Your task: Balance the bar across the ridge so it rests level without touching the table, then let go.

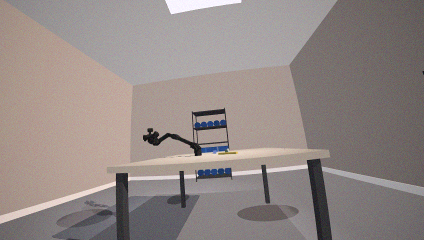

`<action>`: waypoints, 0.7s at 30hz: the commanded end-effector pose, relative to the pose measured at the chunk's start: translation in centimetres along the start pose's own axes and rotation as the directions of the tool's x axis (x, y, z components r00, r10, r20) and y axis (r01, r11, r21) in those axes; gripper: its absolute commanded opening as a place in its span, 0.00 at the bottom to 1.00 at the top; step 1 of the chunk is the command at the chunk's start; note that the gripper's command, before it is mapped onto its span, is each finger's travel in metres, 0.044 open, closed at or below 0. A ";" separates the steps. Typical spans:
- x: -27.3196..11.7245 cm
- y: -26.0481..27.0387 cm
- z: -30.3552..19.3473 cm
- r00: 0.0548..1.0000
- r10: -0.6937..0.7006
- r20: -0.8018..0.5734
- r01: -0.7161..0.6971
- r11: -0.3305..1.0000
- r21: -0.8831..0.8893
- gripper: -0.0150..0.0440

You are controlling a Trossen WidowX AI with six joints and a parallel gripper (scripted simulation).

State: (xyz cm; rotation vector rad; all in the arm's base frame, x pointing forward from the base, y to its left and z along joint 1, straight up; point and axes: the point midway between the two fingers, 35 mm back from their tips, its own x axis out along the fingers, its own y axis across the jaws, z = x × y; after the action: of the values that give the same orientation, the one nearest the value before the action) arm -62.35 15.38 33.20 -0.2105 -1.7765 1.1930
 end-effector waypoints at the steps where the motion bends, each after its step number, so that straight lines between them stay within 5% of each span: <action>1: 0.1 0.1 -0.1 1.000 0.001 -0.001 -0.001 1.000 -0.001 0.89; 4: 1.1 1.1 -1.7 1.000 0.016 -0.014 -0.017 1.000 -0.012 0.79; 21: 6.9 5.9 -14.7 0.984 0.097 -0.151 -0.105 0.993 -0.046 0.79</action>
State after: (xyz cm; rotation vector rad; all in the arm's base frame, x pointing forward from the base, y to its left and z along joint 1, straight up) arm -57.35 30.32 33.61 -0.4050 -1.6965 1.1627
